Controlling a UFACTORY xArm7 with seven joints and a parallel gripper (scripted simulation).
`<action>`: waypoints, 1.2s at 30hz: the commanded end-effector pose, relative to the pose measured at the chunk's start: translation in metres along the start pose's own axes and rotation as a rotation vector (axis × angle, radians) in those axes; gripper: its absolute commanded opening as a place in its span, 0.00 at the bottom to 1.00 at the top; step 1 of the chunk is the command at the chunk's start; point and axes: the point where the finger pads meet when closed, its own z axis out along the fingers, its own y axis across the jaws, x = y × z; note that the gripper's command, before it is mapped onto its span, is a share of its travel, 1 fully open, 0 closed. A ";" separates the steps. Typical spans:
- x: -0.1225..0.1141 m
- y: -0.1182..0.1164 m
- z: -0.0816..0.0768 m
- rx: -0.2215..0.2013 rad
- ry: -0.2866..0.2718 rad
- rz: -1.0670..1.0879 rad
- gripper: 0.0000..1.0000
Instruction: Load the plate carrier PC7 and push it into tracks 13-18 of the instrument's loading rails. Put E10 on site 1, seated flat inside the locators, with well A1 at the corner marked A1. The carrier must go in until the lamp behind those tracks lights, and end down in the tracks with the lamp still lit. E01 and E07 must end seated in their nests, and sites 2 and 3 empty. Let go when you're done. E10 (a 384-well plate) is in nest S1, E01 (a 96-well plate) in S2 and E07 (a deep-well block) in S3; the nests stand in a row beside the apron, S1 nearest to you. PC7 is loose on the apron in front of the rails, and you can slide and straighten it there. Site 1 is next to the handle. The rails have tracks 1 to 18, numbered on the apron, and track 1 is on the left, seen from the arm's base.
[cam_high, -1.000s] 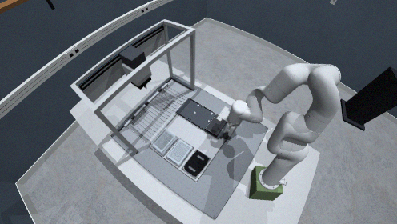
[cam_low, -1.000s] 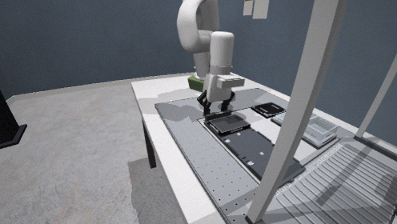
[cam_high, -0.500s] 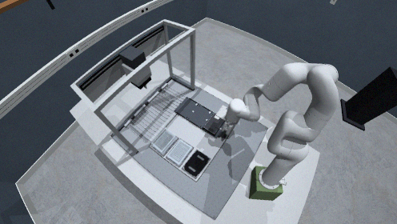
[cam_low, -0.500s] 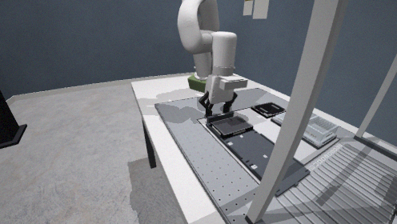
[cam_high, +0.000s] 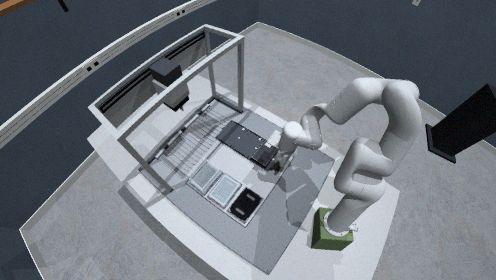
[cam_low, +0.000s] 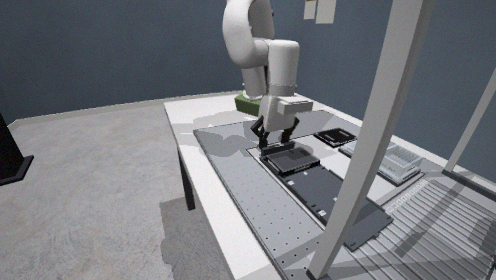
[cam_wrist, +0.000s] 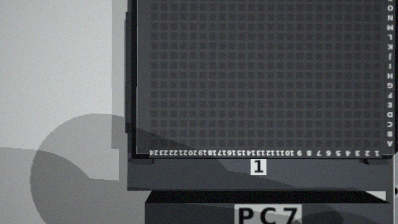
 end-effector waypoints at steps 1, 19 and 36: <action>0.005 0.000 -0.001 -0.002 0.003 -0.001 0.82; 0.021 0.000 -0.001 -0.002 0.004 -0.001 0.82; 0.036 0.000 -0.001 -0.002 0.004 -0.001 0.82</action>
